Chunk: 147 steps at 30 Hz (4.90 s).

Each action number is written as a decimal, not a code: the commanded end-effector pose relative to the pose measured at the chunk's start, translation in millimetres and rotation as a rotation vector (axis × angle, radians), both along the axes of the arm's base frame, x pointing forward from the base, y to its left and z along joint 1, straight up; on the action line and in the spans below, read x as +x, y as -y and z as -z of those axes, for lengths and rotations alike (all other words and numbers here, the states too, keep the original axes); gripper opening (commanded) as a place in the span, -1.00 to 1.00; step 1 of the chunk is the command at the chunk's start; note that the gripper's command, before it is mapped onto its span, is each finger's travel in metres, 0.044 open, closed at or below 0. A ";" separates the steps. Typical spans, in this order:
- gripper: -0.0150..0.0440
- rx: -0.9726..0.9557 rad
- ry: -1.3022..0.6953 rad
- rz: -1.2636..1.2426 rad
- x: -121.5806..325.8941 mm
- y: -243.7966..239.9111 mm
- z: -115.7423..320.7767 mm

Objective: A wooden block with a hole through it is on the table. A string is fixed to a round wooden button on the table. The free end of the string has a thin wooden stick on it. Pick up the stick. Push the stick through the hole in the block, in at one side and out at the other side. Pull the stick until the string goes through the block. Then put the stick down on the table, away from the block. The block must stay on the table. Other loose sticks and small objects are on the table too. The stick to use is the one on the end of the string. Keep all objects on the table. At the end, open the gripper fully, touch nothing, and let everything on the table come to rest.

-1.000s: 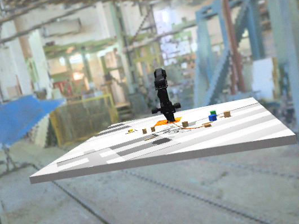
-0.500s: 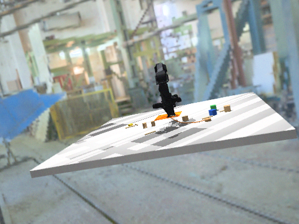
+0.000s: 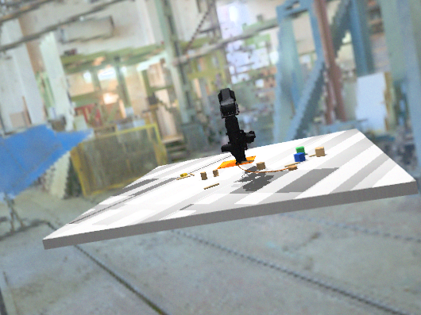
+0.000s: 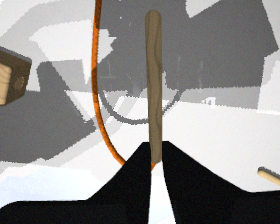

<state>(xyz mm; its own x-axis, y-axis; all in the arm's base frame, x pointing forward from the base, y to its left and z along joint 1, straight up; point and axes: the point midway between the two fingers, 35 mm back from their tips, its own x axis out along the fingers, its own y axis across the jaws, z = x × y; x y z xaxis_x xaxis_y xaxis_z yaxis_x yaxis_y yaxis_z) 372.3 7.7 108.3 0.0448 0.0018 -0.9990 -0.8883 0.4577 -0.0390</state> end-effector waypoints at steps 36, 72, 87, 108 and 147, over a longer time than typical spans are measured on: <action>-0.49 -0.058 -0.001 -1.118 28.6 -11.6 3.1; -0.49 -0.066 0.000 -1.118 58.6 25.2 0.0; -0.49 -0.072 0.000 -1.117 68.9 42.0 -0.3; -0.49 -0.075 -0.001 -1.117 63.7 49.1 9.3; -0.49 -0.071 -0.004 -1.117 30.4 53.9 41.7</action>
<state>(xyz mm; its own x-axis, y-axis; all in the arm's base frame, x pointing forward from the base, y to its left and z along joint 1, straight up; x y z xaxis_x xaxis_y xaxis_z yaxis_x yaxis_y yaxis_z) 406.3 -45.1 69.1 0.0521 -0.0134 -0.9986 -0.8006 -0.5983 -0.0337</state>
